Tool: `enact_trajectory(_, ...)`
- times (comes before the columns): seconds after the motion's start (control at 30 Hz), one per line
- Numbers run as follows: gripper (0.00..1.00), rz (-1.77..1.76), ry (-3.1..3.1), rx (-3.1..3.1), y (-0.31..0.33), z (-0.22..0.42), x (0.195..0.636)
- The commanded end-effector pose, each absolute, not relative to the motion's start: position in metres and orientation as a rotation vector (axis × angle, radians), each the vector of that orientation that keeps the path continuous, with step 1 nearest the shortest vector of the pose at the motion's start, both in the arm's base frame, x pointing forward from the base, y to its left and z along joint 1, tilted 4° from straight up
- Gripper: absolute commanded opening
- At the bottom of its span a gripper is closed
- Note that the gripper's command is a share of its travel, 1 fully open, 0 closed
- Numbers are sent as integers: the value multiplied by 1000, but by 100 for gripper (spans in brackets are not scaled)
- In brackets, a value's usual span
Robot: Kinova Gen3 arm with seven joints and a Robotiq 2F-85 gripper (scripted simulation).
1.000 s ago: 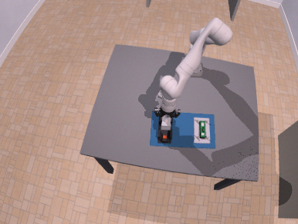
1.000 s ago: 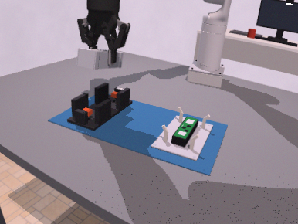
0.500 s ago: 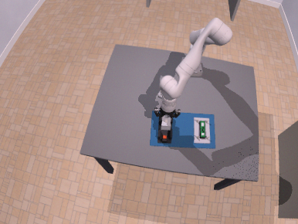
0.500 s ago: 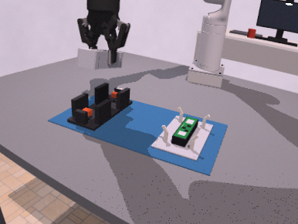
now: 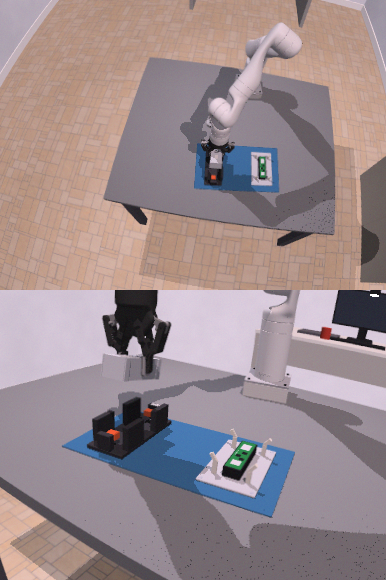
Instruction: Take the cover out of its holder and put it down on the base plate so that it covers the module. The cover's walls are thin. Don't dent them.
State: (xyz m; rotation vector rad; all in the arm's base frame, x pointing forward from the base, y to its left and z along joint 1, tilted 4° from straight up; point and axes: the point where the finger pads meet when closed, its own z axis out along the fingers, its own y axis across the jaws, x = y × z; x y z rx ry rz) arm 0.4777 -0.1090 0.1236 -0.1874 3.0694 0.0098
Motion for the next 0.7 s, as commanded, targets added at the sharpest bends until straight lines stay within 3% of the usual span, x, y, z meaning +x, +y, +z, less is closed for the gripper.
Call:
enact_trajectory(0.0,0,16,3068,-208,-90,121,475)
enact_trajectory(0.67,0,18,3065,-211,-17,101,464)
